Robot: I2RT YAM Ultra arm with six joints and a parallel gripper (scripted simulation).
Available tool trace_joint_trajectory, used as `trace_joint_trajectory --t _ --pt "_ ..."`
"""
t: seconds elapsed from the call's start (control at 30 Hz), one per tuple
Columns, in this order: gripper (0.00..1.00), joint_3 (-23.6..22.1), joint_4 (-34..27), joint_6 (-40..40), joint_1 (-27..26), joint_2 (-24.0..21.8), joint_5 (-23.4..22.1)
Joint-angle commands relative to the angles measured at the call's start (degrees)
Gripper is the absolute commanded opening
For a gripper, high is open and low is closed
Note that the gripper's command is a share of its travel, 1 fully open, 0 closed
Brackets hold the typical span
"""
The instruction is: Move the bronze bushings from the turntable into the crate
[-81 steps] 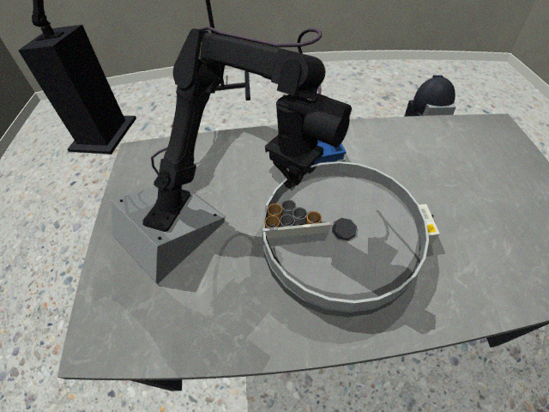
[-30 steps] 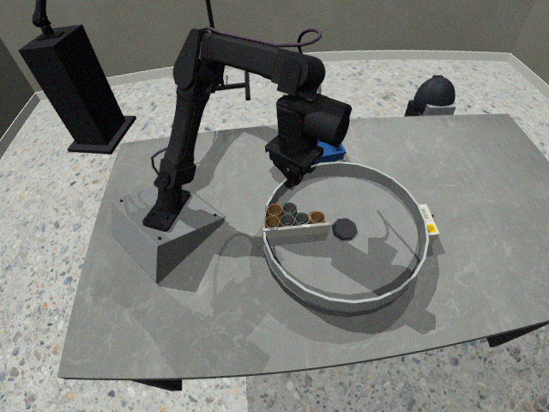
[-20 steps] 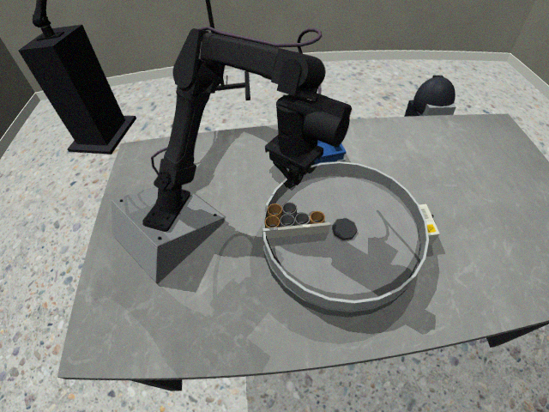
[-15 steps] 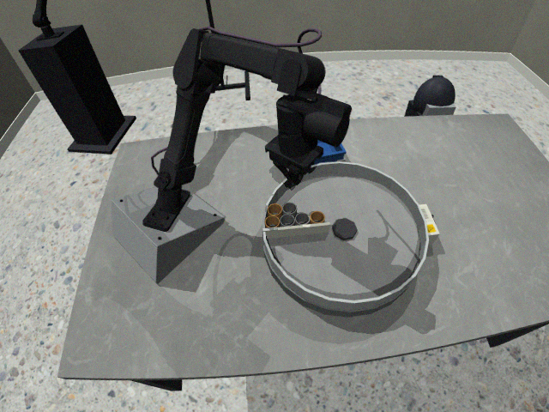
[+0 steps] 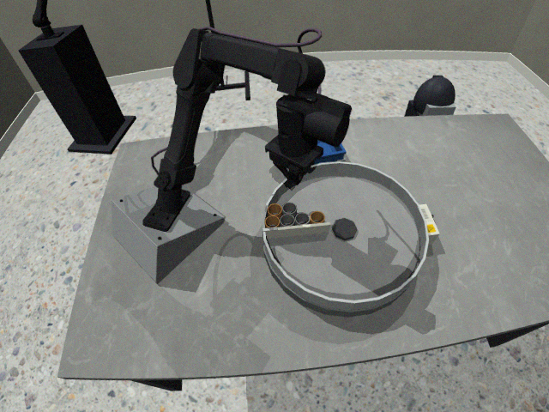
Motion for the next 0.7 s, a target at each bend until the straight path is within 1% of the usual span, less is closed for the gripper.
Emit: trace_joint_trajectory --t 0.0,0.03,0.07,0.17,0.23,0.27,0.33,0.43,0.5,0.53,0.57,0.67 --pt "0.18 0.4 -0.8 -0.2 -1.0 -2.0 -0.3" --pt "0.18 0.4 -0.8 -0.2 -1.0 -2.0 -0.3" --pt "0.15 0.4 -0.8 -0.2 -1.0 -2.0 -0.3" --pt "0.15 -0.5 -0.8 0.9 -0.8 -1.9 -0.3" --pt "0.15 -1.1 -0.8 2.0 0.5 -1.7 -0.1" --pt "0.15 -1.3 0.9 2.8 0.8 -1.7 -0.2" --pt "0.15 -1.8 1.9 5.2 1.5 -1.3 0.1" --pt "0.15 -2.8 4.0 10.1 3.0 1.0 0.3" --pt "0.15 -2.8 4.0 10.1 3.0 1.0 0.3" --pt "0.15 -3.2 5.0 12.2 3.6 0.3 0.4" --pt "0.15 -3.6 5.8 14.3 4.3 1.5 0.6" --pt "0.15 -4.6 8.6 21.1 6.3 2.6 0.9"
